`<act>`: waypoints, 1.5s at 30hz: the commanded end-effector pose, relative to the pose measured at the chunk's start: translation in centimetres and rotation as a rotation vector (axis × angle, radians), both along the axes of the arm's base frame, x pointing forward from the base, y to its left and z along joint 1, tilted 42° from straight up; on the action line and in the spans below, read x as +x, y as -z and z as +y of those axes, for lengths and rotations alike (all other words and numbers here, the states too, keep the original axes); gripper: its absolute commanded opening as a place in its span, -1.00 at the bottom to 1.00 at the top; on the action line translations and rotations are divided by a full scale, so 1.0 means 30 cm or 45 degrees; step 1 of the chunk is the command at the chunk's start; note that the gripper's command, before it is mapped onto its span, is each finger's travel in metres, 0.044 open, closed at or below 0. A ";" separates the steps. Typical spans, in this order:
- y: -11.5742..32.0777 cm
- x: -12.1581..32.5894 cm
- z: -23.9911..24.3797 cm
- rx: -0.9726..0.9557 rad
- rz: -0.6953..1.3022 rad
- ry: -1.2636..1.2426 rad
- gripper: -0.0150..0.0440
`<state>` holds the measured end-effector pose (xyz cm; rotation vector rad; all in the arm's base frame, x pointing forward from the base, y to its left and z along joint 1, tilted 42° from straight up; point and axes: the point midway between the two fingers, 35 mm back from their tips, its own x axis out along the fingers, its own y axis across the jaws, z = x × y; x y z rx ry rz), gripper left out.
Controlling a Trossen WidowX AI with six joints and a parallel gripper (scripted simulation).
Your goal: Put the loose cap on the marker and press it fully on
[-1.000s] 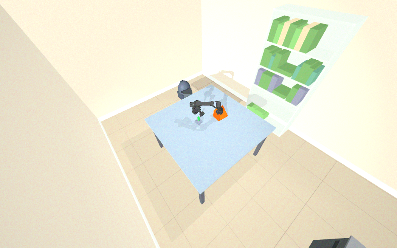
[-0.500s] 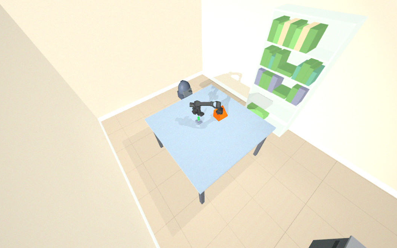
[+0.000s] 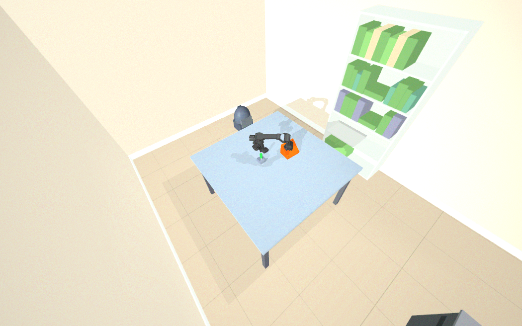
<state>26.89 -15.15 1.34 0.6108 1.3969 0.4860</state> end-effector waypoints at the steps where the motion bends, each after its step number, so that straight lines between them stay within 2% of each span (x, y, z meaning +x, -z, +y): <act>1: 0.012 0.001 0.011 0.006 0.004 0.007 -0.49; 24: 0.098 0.015 0.085 0.008 0.002 0.007 -0.49; 34: 0.090 0.020 0.071 -0.009 -0.009 0.004 -0.49; 37: 0.048 0.019 0.027 -0.012 -0.008 0.004 -0.49; 42: -0.111 -0.011 -0.109 -0.013 -0.005 0.004 -0.49; 45: -0.133 -0.018 -0.125 -0.012 -0.005 0.004 -0.49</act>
